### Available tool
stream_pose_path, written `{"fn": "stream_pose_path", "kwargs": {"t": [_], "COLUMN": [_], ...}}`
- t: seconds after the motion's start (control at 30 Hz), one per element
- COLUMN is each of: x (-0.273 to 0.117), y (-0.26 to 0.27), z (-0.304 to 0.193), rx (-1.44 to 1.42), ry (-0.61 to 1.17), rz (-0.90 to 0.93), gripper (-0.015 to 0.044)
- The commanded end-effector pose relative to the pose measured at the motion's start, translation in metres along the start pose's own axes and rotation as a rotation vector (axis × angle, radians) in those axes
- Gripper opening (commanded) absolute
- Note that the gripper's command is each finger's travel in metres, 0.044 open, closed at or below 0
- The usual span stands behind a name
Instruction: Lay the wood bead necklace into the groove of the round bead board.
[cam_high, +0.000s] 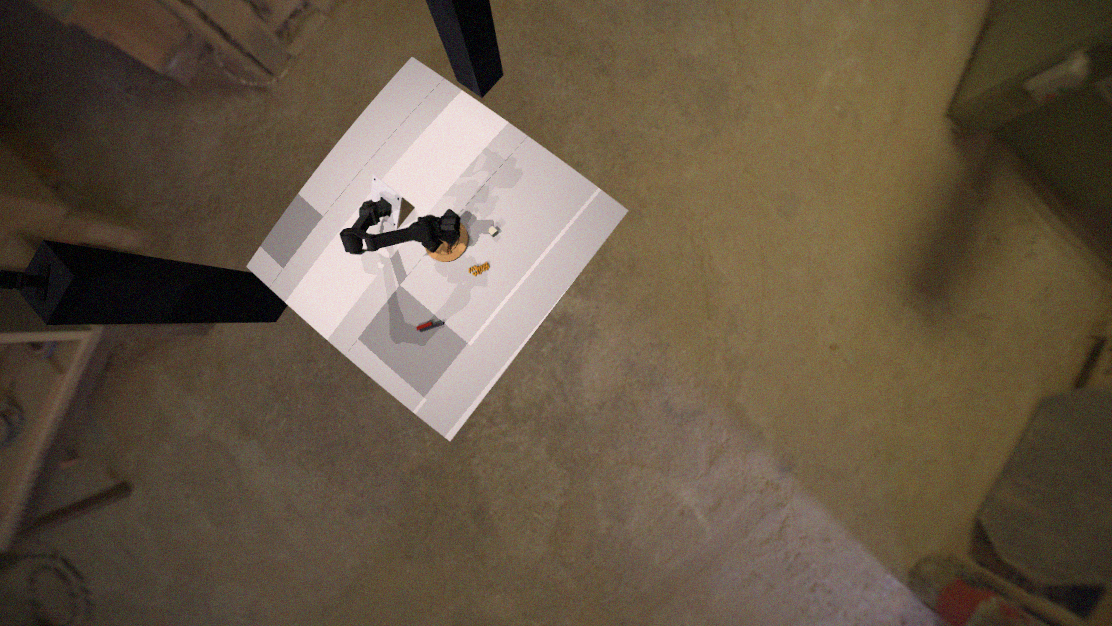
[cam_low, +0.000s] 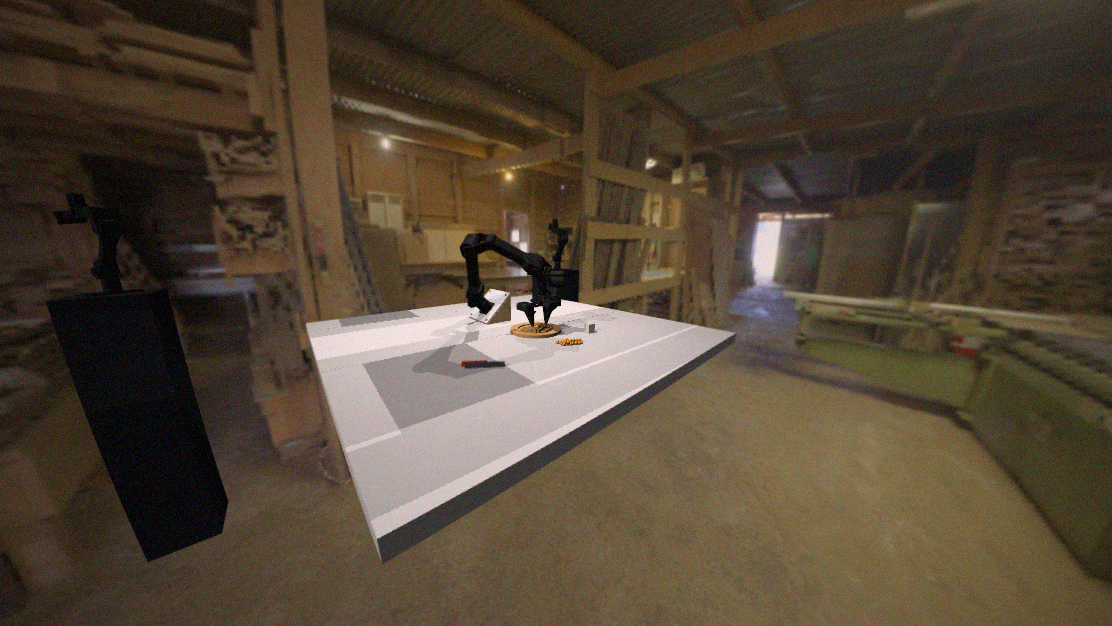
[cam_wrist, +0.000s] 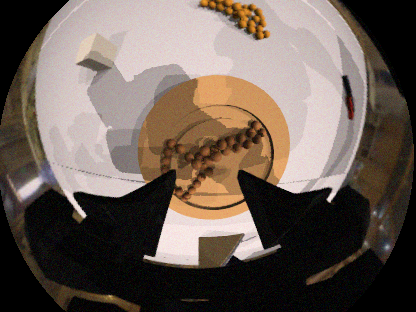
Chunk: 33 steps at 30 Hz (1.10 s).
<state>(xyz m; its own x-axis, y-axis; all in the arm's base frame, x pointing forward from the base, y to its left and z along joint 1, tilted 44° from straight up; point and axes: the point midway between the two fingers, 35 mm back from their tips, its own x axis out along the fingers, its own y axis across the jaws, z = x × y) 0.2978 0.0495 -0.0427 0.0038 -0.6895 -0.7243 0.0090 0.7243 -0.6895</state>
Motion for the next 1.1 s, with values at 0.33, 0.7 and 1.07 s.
{"fn": "stream_pose_path", "kwargs": {"t": [0.33,0.7,1.07], "x": [-0.008,-0.010,-0.033], "y": [0.000,0.001,0.028], "z": [-0.001,0.001,0.025], "rx": [0.000,-0.064,-1.001], "ry": [-0.002,-0.002,-0.003], "rz": [-0.004,-0.003,-0.002], "gripper": [0.0440,0.0387,0.0120]}}
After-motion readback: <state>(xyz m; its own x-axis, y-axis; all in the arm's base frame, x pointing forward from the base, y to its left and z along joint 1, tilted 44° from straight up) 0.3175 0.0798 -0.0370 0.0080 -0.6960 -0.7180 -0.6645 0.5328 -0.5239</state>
